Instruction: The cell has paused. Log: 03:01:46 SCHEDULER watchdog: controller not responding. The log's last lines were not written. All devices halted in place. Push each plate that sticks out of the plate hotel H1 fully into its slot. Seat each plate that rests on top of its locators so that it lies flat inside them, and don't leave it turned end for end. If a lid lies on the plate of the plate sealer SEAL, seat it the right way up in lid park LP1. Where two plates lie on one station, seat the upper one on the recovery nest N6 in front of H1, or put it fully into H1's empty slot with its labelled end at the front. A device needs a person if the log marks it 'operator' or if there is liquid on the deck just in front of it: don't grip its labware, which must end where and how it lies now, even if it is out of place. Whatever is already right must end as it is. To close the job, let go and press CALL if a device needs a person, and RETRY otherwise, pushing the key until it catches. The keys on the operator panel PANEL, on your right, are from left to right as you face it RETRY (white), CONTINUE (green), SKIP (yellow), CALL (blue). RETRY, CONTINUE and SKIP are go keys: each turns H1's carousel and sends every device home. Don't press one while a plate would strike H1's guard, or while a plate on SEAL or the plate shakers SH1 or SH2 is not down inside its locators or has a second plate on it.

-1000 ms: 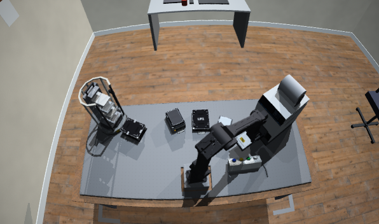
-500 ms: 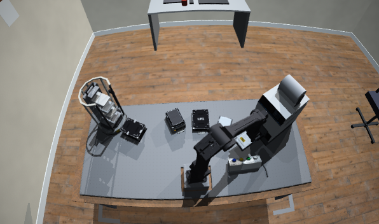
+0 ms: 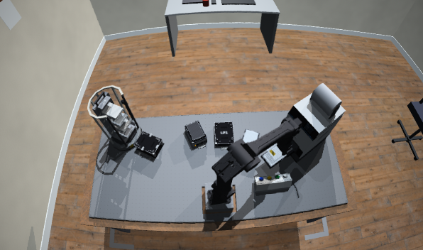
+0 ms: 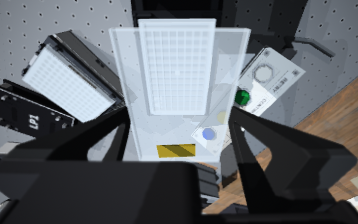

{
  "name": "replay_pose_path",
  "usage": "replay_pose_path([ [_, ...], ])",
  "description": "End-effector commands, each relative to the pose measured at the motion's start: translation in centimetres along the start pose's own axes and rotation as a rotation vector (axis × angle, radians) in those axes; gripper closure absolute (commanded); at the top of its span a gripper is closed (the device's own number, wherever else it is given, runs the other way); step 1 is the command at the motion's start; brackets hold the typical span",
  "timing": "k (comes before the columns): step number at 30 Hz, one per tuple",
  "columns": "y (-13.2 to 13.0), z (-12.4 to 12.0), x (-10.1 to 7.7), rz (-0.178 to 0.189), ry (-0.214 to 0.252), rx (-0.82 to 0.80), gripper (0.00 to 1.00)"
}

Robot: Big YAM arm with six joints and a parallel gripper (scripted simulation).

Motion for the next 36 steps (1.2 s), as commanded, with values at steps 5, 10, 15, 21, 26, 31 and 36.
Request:
replay_pose_path([
  [5,0.7,1.8,-4.2,0.004,-0.059,0.001,0.16],
  [10,0.7,1.8,-5.6,0.004,-0.060,0.001,0.16],
  [15,0.7,1.7,-6.6,0.004,-0.051,0.000,0.16],
  [21,0.7,1.7,-7.3,0.003,-0.045,0.000,0.16],
  [26,0.7,1.2,-6.7,0.002,-0.031,-0.001,0.16],
  [31,0.7,1.2,-6.7,0.002,-0.031,-0.001,0.16],
  [36,0.7,1.2,-6.7,0.002,-0.031,-0.001,0.16],
])
Point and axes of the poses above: the point where the finger pads meet when closed, its own x axis out along the fingers, its own y axis across the jaws, z = x × y, the point moved 1 cm from there along -x, back along the fingers, and after that the axes turned 2 degrees about -x, right-handed, at the moved point
